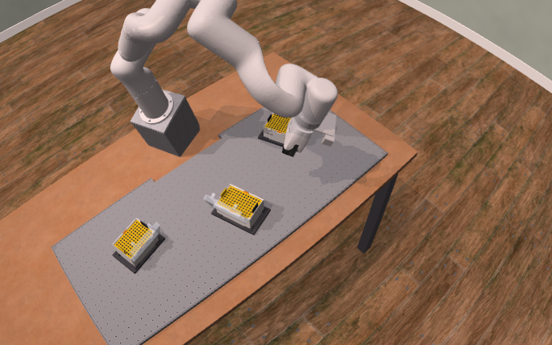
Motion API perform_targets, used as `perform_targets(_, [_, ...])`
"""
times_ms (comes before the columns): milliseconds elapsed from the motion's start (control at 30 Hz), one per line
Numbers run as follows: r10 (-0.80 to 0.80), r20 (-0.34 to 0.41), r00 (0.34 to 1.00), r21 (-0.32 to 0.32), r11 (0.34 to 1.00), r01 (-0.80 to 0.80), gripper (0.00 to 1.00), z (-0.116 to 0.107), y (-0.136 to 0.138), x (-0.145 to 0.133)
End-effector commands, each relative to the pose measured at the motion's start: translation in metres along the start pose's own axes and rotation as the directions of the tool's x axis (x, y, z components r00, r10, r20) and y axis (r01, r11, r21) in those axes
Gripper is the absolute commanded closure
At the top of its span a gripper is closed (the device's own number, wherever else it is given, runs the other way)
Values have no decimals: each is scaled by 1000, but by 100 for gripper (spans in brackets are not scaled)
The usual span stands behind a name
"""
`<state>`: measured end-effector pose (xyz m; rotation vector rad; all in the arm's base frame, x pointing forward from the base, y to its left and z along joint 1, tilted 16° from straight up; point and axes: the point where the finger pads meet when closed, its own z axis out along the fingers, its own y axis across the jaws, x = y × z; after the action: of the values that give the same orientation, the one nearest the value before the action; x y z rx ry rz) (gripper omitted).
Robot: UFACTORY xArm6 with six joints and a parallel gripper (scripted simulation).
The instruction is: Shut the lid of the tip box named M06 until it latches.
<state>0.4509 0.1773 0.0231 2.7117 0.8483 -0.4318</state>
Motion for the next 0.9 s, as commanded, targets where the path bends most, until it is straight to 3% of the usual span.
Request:
perform_targets(0, [-150,-30,988,-33,988,149,100,-7,17,15])
perform_targets(200, [-335,-60,940,-92,940,329,100,-15,39,32])
perform_targets(433, [-481,-76,874,-145,872,467,100,-15,40,32])
perform_targets(867, [-795,-76,601,-285,595,751,100,-15,39,32])
